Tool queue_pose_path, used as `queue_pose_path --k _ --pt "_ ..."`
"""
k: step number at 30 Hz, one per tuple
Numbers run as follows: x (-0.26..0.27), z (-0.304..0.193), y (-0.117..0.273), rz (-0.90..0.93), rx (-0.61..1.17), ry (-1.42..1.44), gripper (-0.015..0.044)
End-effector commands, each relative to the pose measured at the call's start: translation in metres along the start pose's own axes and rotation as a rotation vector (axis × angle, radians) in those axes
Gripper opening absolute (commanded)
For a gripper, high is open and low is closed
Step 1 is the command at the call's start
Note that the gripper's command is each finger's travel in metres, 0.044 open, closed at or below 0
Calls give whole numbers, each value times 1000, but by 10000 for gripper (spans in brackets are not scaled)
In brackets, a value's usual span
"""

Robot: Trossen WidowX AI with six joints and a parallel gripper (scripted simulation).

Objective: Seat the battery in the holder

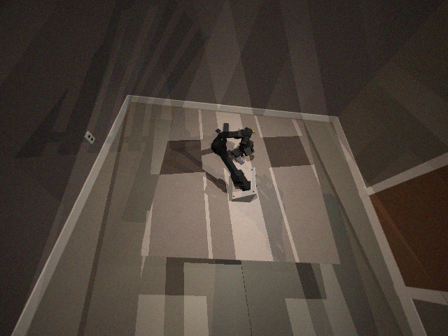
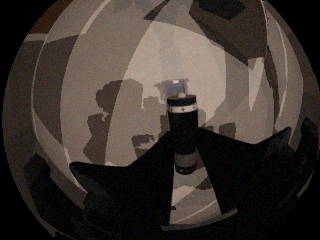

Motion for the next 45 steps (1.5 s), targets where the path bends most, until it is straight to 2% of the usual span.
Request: queue_pose_path --k 1,10,17,45 --pt "-3 -4 -8 -3 -51 -10 69" --pt "-3 -19 -41 -4 -248 2 69" --pt "-2 -20 -42 -11 -257 2 69" --pt "-2 -51 -65 -18 -491 2 69"
Point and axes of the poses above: the point midway between the two fingers, 35 mm back from their tips, its own y axis back along the fingers, its own x axis across the jaws, z = x × y, the point moved 10 cm from there along y, back along the fingers, and after that the axes turned 1 degree about -y, right-handed, at the moved point
